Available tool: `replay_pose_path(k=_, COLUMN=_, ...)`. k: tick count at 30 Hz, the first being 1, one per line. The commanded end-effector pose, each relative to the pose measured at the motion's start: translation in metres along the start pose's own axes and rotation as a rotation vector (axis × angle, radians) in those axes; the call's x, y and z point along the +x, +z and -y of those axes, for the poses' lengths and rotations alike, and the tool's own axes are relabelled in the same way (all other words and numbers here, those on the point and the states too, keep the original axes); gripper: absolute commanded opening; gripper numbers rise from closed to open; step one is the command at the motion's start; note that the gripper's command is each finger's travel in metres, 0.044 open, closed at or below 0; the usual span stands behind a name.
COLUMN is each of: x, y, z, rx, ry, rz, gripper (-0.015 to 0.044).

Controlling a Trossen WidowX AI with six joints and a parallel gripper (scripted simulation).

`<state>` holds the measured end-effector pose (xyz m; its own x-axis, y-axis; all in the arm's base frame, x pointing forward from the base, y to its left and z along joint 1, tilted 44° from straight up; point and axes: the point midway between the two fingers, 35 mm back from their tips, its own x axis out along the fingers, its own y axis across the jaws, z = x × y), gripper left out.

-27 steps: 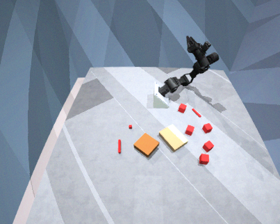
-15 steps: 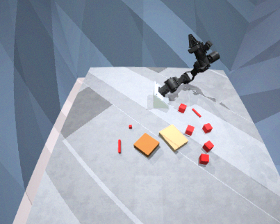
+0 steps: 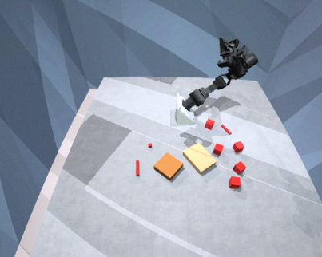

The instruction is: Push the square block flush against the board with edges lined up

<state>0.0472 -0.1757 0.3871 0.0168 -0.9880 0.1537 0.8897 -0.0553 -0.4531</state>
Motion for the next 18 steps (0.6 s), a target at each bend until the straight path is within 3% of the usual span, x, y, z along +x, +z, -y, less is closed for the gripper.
replay_pose_path(k=1, x=0.006, y=0.013, z=-0.026, rx=-0.056, ry=0.109, rz=0.026, gripper=0.0000)
replay_pose_path(k=18, x=-0.001, y=0.047, z=-0.154, rx=-0.290, ry=0.636, rz=0.108, gripper=0.0000)
